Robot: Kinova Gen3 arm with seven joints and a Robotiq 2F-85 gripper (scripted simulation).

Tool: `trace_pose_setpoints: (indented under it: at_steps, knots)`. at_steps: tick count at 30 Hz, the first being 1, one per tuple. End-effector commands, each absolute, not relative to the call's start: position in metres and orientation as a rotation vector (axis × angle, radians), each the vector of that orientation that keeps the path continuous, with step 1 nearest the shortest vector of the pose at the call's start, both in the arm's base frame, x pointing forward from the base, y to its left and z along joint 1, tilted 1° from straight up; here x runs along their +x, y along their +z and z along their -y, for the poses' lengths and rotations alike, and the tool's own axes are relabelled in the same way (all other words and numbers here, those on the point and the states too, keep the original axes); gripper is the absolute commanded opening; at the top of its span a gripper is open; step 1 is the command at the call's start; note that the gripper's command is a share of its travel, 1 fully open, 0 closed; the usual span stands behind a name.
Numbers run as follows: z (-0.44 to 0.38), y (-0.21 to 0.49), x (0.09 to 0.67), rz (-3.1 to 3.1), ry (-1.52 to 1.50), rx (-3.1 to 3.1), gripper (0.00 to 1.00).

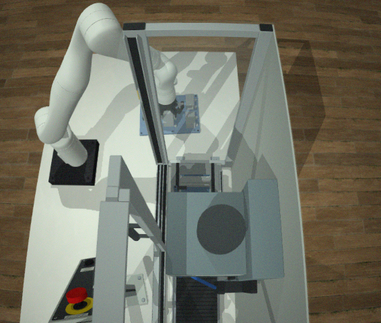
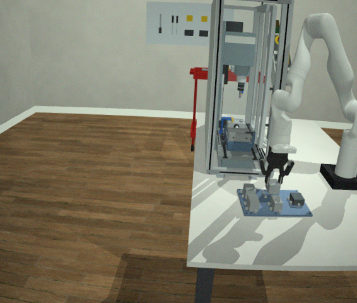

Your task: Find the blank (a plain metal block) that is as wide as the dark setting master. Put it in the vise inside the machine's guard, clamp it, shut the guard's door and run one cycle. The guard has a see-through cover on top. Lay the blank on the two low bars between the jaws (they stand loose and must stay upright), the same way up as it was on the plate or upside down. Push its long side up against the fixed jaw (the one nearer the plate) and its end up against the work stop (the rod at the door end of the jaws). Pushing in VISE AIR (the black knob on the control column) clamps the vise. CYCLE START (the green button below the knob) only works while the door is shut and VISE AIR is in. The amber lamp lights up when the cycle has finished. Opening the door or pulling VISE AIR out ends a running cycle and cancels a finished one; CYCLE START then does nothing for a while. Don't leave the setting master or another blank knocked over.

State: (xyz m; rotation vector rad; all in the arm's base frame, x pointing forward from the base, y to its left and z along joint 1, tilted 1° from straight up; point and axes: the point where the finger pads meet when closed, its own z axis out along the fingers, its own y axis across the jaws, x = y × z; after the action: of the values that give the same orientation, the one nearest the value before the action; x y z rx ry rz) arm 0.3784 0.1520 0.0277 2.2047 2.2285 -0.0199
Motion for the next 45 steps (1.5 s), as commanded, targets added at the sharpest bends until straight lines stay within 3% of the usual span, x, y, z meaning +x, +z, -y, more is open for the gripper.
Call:
trace_pose_setpoints:
  at_steps: [1, 45]
  knots:
    - [-0.152, 0.036, 0.379, -2.228, -0.019, 2.205, 0.10]
    - [-0.153, 0.101, 0.379, -2.228, -0.019, 2.205, 0.10]
